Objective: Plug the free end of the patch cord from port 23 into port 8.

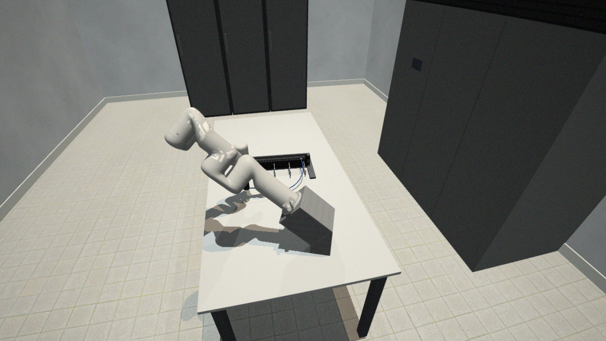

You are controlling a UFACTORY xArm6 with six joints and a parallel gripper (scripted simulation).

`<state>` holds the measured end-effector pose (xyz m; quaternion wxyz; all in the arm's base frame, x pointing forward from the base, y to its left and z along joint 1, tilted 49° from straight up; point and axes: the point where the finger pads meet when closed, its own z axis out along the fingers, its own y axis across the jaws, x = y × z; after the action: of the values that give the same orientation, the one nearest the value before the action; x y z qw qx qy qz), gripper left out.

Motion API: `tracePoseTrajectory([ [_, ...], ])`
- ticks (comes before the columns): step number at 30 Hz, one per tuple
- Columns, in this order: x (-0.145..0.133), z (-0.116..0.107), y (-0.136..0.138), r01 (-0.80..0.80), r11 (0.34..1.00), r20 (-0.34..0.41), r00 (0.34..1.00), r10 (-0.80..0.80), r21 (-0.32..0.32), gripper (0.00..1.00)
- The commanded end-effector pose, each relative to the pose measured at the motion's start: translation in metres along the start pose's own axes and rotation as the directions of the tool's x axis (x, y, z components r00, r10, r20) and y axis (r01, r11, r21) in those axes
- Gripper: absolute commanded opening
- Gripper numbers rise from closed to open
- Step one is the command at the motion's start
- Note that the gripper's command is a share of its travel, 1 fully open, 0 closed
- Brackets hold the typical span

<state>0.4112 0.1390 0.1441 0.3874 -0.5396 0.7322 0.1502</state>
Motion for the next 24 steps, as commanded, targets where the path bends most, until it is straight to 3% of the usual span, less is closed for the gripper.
tracePoseTrajectory([
  [1,-0.0003,-0.0005,-0.0008,0.001,1.000,0.000,1.000,-0.001,0.002,0.00],
  [24,0.0019,-0.0012,-0.0042,-0.034,0.999,0.000,0.999,0.034,0.002,0.00],
])
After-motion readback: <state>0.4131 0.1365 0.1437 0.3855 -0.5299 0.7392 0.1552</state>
